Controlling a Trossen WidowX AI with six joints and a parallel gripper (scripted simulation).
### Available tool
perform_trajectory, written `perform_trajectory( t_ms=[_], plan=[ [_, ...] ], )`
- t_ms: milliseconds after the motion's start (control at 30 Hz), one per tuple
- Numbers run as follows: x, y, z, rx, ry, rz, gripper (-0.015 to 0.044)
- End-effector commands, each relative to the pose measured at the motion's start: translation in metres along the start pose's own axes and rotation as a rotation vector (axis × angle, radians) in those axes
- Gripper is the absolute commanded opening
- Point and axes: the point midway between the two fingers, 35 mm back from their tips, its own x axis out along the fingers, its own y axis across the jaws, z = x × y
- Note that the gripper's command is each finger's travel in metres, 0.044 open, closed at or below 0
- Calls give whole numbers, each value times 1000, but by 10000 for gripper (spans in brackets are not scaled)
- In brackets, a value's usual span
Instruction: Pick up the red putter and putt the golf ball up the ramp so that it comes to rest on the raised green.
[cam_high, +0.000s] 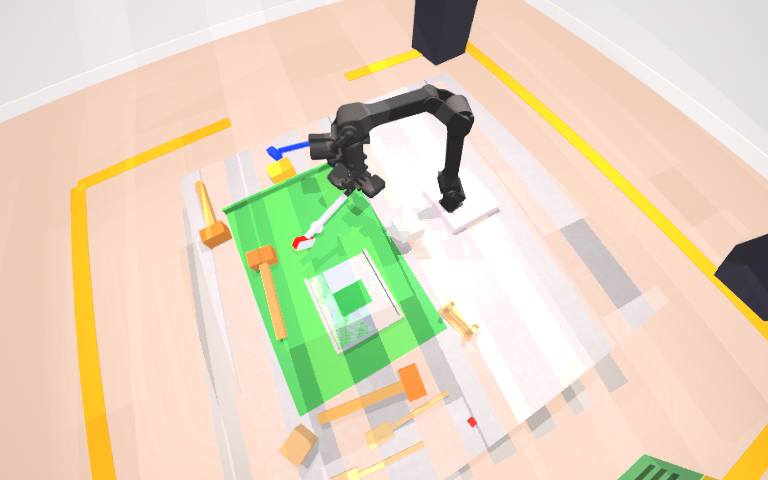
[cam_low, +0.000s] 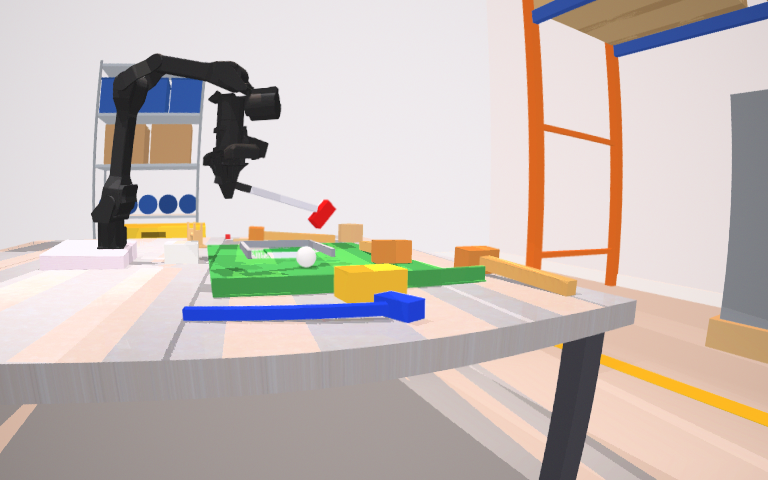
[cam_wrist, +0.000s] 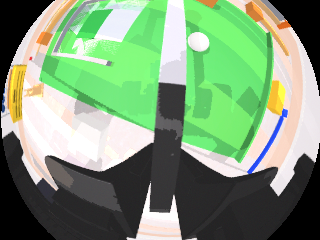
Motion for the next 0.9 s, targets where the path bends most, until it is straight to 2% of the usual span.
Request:
perform_trajectory(
  t_ms=[0, 433, 633, 867],
  plan=[
    [-1, -13, -17, 79, 1, -1, 0],
    [-2, -47, -71, 306, 21, -6, 0],
    [2, -48, -71, 309, 21, -6, 0],
    [28, -48, -72, 309, 21, -6, 0]
  ],
)
